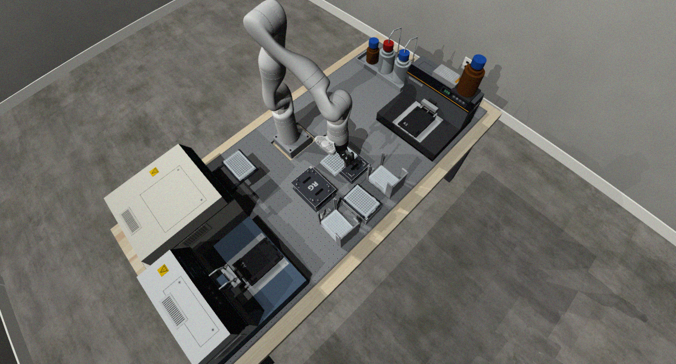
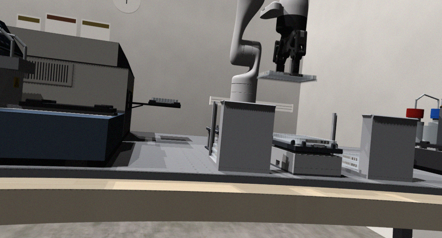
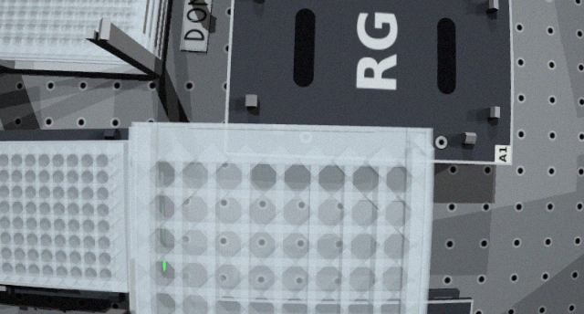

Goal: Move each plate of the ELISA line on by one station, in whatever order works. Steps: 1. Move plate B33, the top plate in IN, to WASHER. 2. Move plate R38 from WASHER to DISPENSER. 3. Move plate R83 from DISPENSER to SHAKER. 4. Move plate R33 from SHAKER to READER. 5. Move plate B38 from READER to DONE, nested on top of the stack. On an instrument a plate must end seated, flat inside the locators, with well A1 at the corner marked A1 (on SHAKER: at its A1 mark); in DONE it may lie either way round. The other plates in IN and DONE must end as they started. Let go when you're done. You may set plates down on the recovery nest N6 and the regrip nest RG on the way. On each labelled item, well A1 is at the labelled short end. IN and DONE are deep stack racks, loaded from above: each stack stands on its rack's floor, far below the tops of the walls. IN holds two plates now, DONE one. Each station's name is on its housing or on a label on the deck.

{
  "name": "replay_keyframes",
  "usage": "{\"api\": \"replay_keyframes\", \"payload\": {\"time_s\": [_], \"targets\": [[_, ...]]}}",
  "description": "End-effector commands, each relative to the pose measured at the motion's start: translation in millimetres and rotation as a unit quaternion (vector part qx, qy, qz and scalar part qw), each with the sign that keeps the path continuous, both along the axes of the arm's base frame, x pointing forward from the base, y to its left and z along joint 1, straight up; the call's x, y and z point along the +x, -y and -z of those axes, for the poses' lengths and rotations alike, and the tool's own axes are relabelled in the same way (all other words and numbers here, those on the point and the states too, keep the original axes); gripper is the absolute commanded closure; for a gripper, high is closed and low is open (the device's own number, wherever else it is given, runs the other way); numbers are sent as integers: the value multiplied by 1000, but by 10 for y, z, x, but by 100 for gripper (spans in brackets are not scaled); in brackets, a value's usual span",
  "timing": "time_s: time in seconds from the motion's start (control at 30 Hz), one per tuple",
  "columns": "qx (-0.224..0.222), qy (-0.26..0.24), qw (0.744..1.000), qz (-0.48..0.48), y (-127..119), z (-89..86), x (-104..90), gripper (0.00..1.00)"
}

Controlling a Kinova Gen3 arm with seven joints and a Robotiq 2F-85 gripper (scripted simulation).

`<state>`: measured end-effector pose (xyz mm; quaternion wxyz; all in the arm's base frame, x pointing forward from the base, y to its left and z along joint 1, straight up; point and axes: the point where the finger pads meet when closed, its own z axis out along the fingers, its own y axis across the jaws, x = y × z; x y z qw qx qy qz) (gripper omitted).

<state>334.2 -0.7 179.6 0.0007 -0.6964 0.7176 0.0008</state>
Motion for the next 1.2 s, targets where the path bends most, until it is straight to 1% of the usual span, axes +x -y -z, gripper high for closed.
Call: {"api": "replay_keyframes", "payload": {"time_s": [0.0, 0.5, 0.57, 1.07, 1.17], "targets": [[-1, 1, 1000, 0, -72, -5, 13, 6], [-1, 1, 1000, 0, -554, -6, 58, 6], [-1, 1, 1000, 0, -554, -6, 58, 6], [-1, 1, 1000, 0, -1026, -6, 102, 6], [-1, 1, 1000, 0, -1060, -6, 105, 6]]}}
